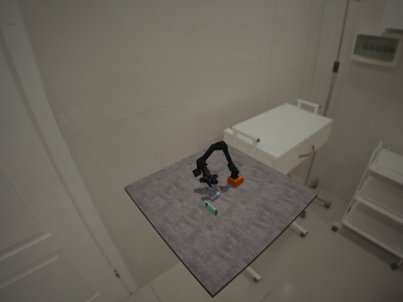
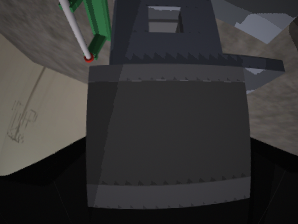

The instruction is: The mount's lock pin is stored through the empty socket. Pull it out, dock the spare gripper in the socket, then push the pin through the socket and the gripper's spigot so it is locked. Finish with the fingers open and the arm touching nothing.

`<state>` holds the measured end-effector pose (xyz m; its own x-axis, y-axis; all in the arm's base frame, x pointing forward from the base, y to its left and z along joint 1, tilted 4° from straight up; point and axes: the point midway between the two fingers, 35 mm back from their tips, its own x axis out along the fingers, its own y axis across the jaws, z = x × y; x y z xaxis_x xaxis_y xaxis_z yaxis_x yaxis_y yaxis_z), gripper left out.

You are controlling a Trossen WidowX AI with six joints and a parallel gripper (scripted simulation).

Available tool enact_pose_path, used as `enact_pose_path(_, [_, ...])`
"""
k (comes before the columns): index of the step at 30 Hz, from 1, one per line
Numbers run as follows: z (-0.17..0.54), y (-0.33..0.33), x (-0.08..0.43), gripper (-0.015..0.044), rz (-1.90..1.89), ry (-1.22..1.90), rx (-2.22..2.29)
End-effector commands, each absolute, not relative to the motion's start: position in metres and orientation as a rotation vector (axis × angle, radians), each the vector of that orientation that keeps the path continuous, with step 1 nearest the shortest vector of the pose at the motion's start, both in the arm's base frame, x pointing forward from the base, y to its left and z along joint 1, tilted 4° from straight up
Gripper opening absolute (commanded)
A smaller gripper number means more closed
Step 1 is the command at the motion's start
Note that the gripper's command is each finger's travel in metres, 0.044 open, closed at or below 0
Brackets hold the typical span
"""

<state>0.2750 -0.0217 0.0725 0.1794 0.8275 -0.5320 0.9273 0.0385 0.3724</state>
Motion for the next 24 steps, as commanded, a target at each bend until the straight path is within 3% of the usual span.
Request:
enact_pose_path(1, [0.0728, -0.0217, 0.2749, 0.0000, -0.192, 1.657, 1.795])
enact_pose_path(8, [0.0728, -0.0217, 0.2749, 0.0000, -0.192, 1.657, 1.795])
enact_pose_path(24, [0.0728, -0.0217, 0.2749, 0.0420, -0.192, 1.657, 1.795])
